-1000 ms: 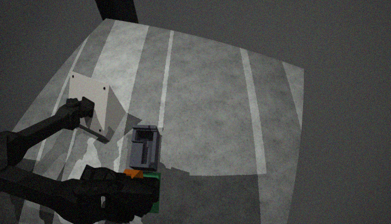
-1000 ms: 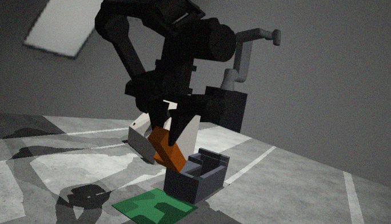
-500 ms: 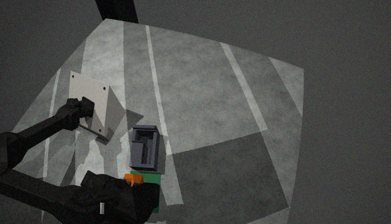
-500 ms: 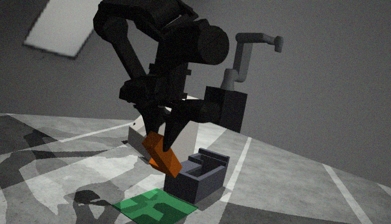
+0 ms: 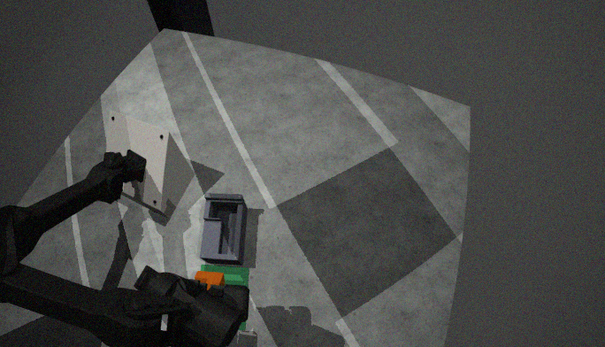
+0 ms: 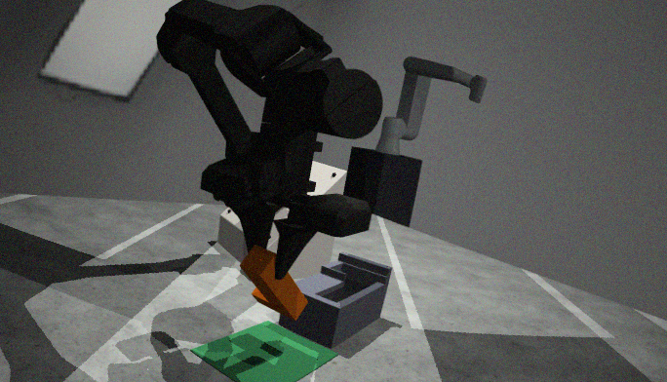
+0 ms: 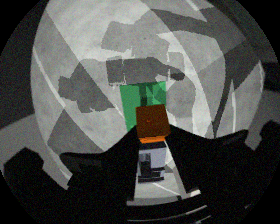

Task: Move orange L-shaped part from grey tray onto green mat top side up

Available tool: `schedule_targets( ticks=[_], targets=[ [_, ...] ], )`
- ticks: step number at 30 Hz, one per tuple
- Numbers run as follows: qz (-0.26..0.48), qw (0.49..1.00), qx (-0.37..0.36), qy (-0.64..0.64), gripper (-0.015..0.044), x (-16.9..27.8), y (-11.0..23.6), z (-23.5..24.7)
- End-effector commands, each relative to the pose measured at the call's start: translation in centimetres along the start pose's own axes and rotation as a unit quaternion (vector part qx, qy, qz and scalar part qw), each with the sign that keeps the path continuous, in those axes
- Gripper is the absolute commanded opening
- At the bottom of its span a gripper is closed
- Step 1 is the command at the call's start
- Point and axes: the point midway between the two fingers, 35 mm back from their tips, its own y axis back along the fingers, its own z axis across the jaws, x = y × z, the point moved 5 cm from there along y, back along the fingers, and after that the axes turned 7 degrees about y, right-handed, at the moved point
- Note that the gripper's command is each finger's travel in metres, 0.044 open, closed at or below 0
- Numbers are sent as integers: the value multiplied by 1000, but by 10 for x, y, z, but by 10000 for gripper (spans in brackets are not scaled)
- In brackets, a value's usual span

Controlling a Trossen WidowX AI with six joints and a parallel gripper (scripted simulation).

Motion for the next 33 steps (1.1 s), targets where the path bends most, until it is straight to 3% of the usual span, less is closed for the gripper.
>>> schedule_targets(
  ticks=[1,33],
  targets=[
    [-1,1000,-1,2,0,1,-5,0],
    [-2,1000,0,2,0,0,-47,-1]
  ],
)
